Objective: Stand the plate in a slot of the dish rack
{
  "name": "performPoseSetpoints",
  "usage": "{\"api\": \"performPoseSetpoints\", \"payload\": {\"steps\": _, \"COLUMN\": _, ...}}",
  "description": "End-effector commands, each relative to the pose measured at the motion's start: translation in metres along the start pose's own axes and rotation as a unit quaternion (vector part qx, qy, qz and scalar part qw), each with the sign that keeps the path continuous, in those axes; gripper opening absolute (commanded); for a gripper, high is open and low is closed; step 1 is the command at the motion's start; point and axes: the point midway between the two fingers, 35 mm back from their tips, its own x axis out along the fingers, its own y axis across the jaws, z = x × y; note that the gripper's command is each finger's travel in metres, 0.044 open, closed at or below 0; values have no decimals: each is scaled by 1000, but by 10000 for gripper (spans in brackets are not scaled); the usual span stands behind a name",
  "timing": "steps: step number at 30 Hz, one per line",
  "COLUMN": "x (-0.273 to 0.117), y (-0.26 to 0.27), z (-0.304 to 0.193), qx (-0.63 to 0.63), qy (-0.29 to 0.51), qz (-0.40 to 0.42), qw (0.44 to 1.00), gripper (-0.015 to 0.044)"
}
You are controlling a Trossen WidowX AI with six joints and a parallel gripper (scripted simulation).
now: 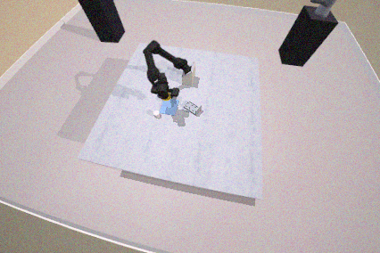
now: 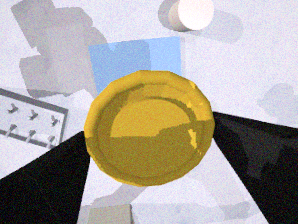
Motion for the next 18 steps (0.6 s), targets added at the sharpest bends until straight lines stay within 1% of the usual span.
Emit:
{"api": "performPoseSetpoints", "payload": {"steps": 1, "x": -14, "y": 0, "z": 0, "qx": 5, "qy": -3, "qz": 2, "qw": 1000, "gripper": 0}}
{"api": "performPoseSetpoints", "payload": {"steps": 5, "x": -14, "y": 1, "z": -1, "qx": -6, "qy": -3, "qz": 2, "qw": 1000, "gripper": 0}}
{"api": "performPoseSetpoints", "payload": {"steps": 11, "x": -15, "y": 10, "z": -5, "qx": -108, "qy": -4, "qz": 3, "qw": 994, "gripper": 0}}
{"api": "performPoseSetpoints", "payload": {"steps": 18, "x": -15, "y": 21, "z": -11, "qx": -228, "qy": -5, "qz": 4, "qw": 974, "gripper": 0}}
